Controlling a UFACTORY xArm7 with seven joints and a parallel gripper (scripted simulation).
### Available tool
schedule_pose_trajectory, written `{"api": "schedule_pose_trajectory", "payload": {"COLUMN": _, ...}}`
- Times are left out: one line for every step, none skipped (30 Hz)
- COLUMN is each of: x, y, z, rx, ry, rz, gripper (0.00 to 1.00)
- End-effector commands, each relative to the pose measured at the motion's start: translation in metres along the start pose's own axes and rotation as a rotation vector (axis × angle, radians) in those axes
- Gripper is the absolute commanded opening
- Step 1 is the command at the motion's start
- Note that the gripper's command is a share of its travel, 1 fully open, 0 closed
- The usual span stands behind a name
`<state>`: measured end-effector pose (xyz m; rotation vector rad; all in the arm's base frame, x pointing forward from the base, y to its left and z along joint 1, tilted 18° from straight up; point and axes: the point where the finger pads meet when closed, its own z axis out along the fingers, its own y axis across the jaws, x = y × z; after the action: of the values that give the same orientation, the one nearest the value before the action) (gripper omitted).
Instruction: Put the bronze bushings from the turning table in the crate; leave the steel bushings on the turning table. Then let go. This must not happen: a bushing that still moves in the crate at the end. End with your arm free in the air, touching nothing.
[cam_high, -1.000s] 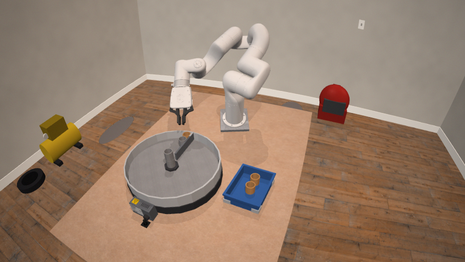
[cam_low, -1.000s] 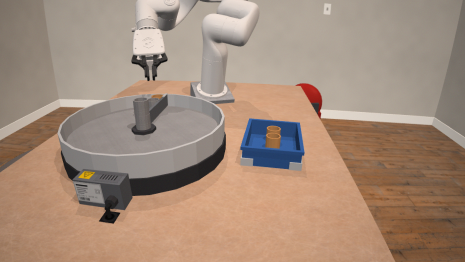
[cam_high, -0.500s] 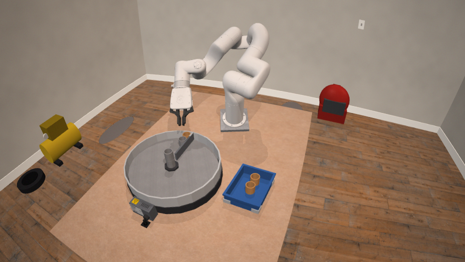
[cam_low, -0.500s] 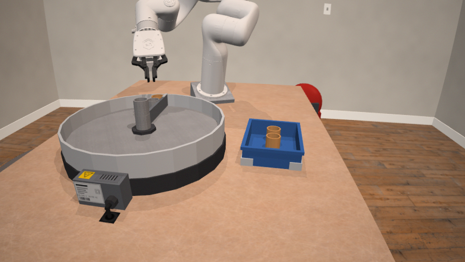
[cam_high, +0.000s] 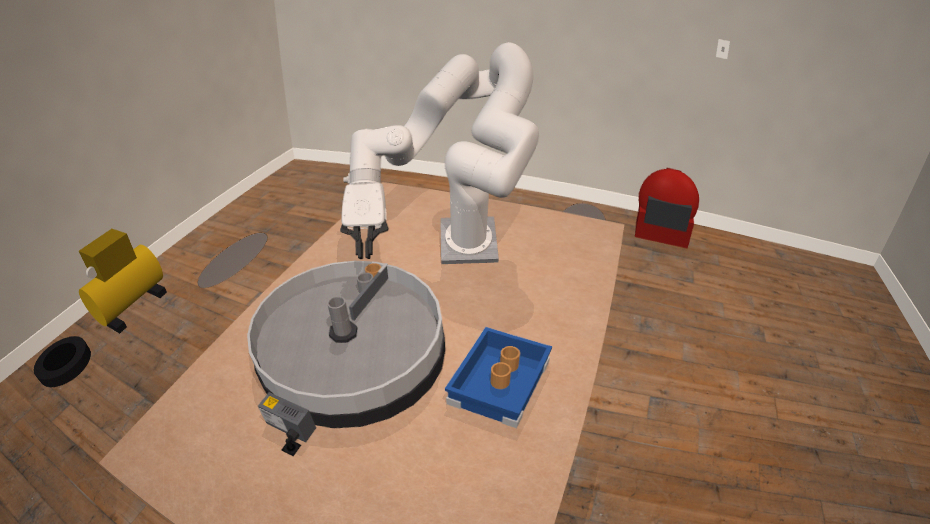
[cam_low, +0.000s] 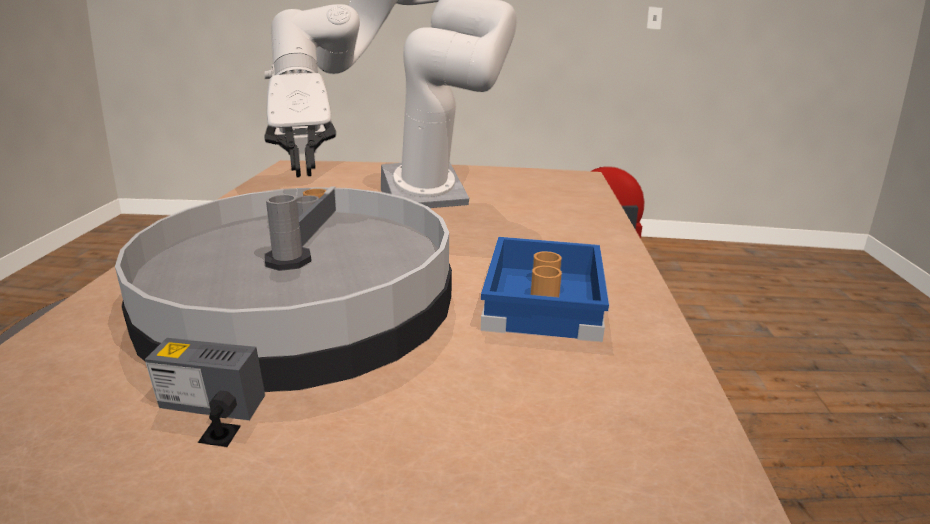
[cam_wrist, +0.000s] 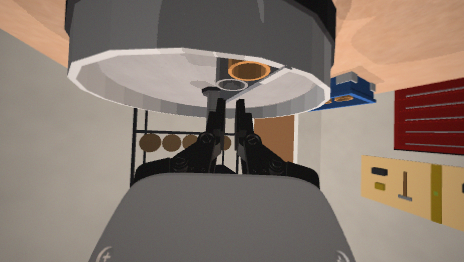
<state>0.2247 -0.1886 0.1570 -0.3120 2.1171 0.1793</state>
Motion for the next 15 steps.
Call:
{"api": "schedule_pose_trajectory", "payload": {"x": 0.0044, "y": -0.0013, "z": 0.0053, "rx": 0.002, "ry": 0.0, "rz": -0.001, "gripper": 0.1}}
{"api": "schedule_pose_trajectory", "payload": {"x": 0.0055, "y": -0.0013, "z": 0.0066, "rx": 0.002, "ry": 0.0, "rz": -0.001, "gripper": 0.1}}
{"api": "schedule_pose_trajectory", "payload": {"x": 0.0065, "y": -0.0013, "z": 0.0078, "rx": 0.002, "ry": 0.0, "rz": -0.001, "gripper": 0.1}}
{"api": "schedule_pose_trajectory", "payload": {"x": 0.0074, "y": -0.0013, "z": 0.0089, "rx": 0.002, "ry": 0.0, "rz": -0.001, "gripper": 0.1}}
{"api": "schedule_pose_trajectory", "payload": {"x": 0.0083, "y": -0.0013, "z": 0.01, "rx": 0.002, "ry": 0.0, "rz": -0.001, "gripper": 0.1}}
{"api": "schedule_pose_trajectory", "payload": {"x": 0.0091, "y": -0.0013, "z": 0.0109, "rx": 0.002, "ry": 0.0, "rz": -0.001, "gripper": 0.1}}
{"api": "schedule_pose_trajectory", "payload": {"x": 0.0098, "y": -0.0013, "z": 0.0118, "rx": 0.002, "ry": 0.0, "rz": -0.001, "gripper": 0.1}}
{"api": "schedule_pose_trajectory", "payload": {"x": 0.0105, "y": -0.0013, "z": 0.0126, "rx": 0.002, "ry": 0.0, "rz": -0.001, "gripper": 0.1}}
{"api": "schedule_pose_trajectory", "payload": {"x": 0.0111, "y": -0.0013, "z": 0.0133, "rx": 0.002, "ry": 0.0, "rz": -0.001, "gripper": 0.1}}
{"api": "schedule_pose_trajectory", "payload": {"x": 0.0116, "y": -0.0013, "z": 0.014, "rx": 0.002, "ry": 0.0, "rz": -0.001, "gripper": 0.1}}
{"api": "schedule_pose_trajectory", "payload": {"x": 0.0121, "y": -0.0013, "z": 0.0145, "rx": 0.002, "ry": 0.0, "rz": -0.001, "gripper": 0.1}}
{"api": "schedule_pose_trajectory", "payload": {"x": 0.0125, "y": -0.0013, "z": 0.0149, "rx": 0.002, "ry": 0.0, "rz": -0.001, "gripper": 0.1}}
{"api": "schedule_pose_trajectory", "payload": {"x": 0.0125, "y": -0.0013, "z": 0.0149, "rx": 0.002, "ry": 0.0, "rz": -0.001, "gripper": 0.1}}
{"api": "schedule_pose_trajectory", "payload": {"x": 0.0125, "y": -0.0013, "z": 0.0149, "rx": 0.002, "ry": 0.0, "rz": -0.001, "gripper": 0.1}}
{"api": "schedule_pose_trajectory", "payload": {"x": 0.0128, "y": -0.0013, "z": 0.0153, "rx": 0.002, "ry": 0.0, "rz": -0.001, "gripper": 0.1}}
